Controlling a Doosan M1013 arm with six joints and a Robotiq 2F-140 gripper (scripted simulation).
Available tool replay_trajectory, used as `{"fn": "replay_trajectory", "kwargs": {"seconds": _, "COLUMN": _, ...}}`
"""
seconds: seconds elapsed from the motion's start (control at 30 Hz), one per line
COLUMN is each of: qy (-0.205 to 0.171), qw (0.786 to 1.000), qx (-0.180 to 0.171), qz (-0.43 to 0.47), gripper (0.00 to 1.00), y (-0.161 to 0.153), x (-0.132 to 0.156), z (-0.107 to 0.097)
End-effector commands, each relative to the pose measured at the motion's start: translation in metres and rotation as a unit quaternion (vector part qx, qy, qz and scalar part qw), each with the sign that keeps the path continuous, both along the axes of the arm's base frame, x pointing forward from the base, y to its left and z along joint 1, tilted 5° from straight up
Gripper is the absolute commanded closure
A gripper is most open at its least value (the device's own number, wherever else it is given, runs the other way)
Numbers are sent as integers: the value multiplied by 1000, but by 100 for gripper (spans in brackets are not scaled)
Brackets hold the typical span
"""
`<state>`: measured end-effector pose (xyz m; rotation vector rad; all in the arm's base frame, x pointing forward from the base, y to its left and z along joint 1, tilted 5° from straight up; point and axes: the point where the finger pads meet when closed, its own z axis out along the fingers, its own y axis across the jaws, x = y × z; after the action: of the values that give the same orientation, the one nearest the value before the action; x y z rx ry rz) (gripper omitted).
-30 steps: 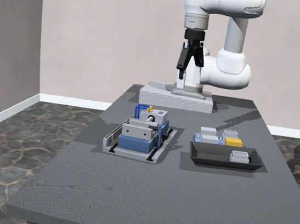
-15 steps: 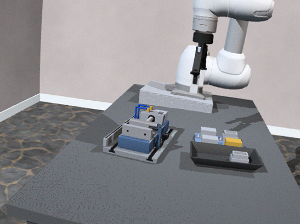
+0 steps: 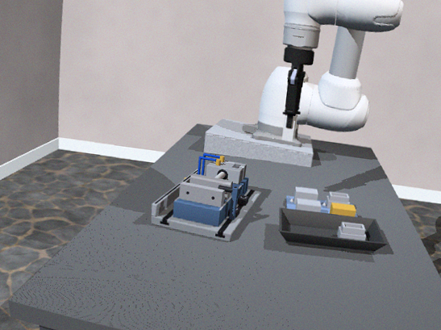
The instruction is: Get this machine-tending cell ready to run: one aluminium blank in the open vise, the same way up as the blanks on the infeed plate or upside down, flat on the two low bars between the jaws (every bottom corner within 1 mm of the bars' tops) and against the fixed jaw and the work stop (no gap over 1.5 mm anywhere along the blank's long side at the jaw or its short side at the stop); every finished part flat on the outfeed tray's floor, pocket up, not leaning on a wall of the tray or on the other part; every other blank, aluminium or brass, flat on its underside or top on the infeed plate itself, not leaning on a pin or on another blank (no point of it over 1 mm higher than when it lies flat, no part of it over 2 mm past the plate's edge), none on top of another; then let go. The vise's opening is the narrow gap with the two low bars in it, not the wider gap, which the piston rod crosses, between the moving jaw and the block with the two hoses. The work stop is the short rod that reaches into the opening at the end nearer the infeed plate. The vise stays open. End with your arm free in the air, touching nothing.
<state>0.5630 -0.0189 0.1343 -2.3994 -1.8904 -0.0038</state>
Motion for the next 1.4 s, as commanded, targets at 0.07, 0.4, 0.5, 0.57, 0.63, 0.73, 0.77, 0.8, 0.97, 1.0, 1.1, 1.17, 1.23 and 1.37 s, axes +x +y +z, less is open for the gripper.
{"fn": "replay_trajectory", "kwargs": {"seconds": 0.07, "qy": 0, "qw": 1000, "qx": 0, "qz": 0, "gripper": 100, "y": 0, "x": 0, "z": 0}}
{"fn": "replay_trajectory", "kwargs": {"seconds": 0.4, "qy": 0, "qw": 1000, "qx": 0, "qz": 0, "gripper": 100, "y": 0, "x": 0, "z": 0}}
{"fn": "replay_trajectory", "kwargs": {"seconds": 0.5, "qy": 0, "qw": 1000, "qx": 0, "qz": 0, "gripper": 100, "y": 0, "x": 0, "z": 0}}
{"fn": "replay_trajectory", "kwargs": {"seconds": 0.57, "qy": 0, "qw": 1000, "qx": 0, "qz": 0, "gripper": 100, "y": 0, "x": 0, "z": 0}}
{"fn": "replay_trajectory", "kwargs": {"seconds": 0.63, "qy": 0, "qw": 1000, "qx": 0, "qz": 0, "gripper": 100, "y": 0, "x": 0, "z": 0}}
{"fn": "replay_trajectory", "kwargs": {"seconds": 0.73, "qy": 0, "qw": 1000, "qx": 0, "qz": 0, "gripper": 100, "y": 0, "x": 0, "z": -1}}
{"fn": "replay_trajectory", "kwargs": {"seconds": 0.77, "qy": 0, "qw": 1000, "qx": 0, "qz": 0, "gripper": 100, "y": 0, "x": 0, "z": -1}}
{"fn": "replay_trajectory", "kwargs": {"seconds": 0.8, "qy": 0, "qw": 1000, "qx": 0, "qz": 0, "gripper": 100, "y": 0, "x": 0, "z": -1}}
{"fn": "replay_trajectory", "kwargs": {"seconds": 0.97, "qy": 0, "qw": 1000, "qx": 0, "qz": 0, "gripper": 100, "y": 0, "x": 0, "z": -3}}
{"fn": "replay_trajectory", "kwargs": {"seconds": 1.0, "qy": 0, "qw": 1000, "qx": 0, "qz": 0, "gripper": 100, "y": 0, "x": 0, "z": -4}}
{"fn": "replay_trajectory", "kwargs": {"seconds": 1.1, "qy": 0, "qw": 1000, "qx": 0, "qz": 0, "gripper": 100, "y": 0, "x": 0, "z": -7}}
{"fn": "replay_trajectory", "kwargs": {"seconds": 1.17, "qy": 0, "qw": 1000, "qx": 0, "qz": 0, "gripper": 100, "y": 1, "x": -1, "z": -10}}
{"fn": "replay_trajectory", "kwargs": {"seconds": 1.23, "qy": 0, "qw": 1000, "qx": 0, "qz": 0, "gripper": 100, "y": 1, "x": -1, "z": -13}}
{"fn": "replay_trajectory", "kwargs": {"seconds": 1.37, "qy": 0, "qw": 1000, "qx": 0, "qz": 0, "gripper": 100, "y": 1, "x": -1, "z": -18}}
